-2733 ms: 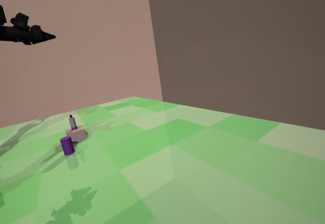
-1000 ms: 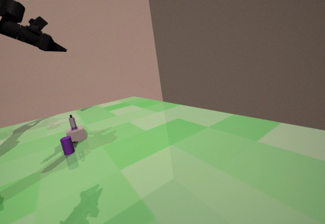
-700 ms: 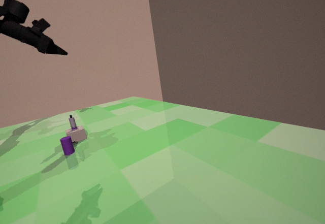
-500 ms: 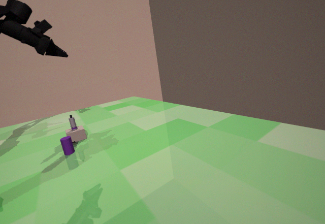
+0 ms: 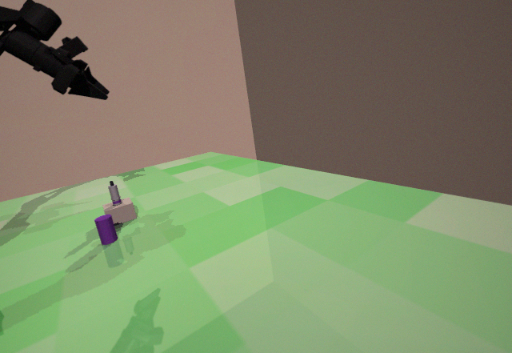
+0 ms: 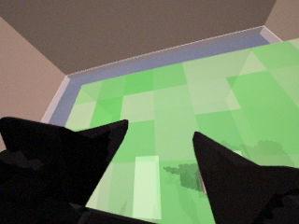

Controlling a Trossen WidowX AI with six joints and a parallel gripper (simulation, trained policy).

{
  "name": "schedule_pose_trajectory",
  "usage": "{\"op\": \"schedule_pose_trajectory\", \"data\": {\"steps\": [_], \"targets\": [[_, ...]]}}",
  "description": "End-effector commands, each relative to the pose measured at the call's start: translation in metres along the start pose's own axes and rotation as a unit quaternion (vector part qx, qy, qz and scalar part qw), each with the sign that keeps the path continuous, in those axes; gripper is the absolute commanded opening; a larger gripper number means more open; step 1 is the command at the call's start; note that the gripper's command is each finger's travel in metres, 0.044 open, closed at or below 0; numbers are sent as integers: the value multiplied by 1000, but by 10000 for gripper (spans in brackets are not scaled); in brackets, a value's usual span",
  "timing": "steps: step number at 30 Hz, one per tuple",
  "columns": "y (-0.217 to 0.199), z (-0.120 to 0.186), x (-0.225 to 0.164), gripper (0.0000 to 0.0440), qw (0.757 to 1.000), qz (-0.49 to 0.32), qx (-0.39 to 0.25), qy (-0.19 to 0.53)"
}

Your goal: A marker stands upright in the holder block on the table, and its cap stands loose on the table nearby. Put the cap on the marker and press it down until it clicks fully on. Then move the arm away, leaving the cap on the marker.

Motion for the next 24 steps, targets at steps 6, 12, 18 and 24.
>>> {"op": "schedule_pose_trajectory", "data": {"steps": [6,12,18,24], "targets": [[-20,-7,-1,329,999,-27,-31,23],[-35,-11,-1,329,997,-47,-54,38],[-50,-15,-1,329,993,-67,-78,52],[-64,-19,-1,329,989,-87,-100,65]]}}
Point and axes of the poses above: the point midway between the two fingers, 35 mm back from their tips, its own z axis back along the fingers, its own y axis across the jaws, x = y × z, the point moved 1 cm from there along z, back along the fingers, and after that the axes turned 11 degrees about -z, right-handed, at the moved point
